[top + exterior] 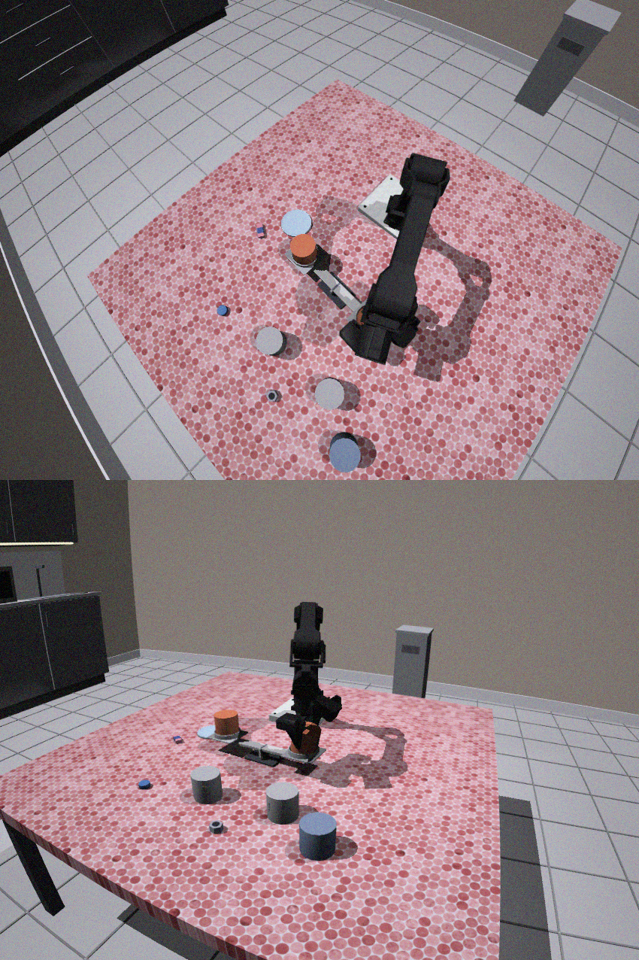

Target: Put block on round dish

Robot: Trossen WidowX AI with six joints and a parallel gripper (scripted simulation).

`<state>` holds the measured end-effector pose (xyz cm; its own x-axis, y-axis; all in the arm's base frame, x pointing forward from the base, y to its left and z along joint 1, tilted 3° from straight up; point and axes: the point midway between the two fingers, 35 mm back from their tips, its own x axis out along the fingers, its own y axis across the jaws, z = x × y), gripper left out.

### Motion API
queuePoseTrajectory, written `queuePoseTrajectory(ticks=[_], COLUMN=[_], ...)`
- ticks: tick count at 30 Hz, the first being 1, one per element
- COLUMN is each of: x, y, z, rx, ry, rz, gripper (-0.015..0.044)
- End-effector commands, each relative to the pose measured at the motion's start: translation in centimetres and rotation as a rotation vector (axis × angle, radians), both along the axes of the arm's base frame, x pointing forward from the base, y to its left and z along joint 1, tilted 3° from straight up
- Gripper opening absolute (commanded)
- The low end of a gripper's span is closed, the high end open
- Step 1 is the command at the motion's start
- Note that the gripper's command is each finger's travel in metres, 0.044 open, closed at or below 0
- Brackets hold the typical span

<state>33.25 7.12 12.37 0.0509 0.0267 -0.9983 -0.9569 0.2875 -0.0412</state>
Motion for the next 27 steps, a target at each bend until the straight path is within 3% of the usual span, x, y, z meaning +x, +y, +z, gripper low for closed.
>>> queuePoseTrajectory(ticks=[1, 27], x=[0.5, 0.3], y=[0.3, 0.2], z=[0.9, 4.3], rx=[0.011, 0.011], ry=[-0.024, -0.024], rz=[0.006, 0.006], gripper=[0.0, 0.0])
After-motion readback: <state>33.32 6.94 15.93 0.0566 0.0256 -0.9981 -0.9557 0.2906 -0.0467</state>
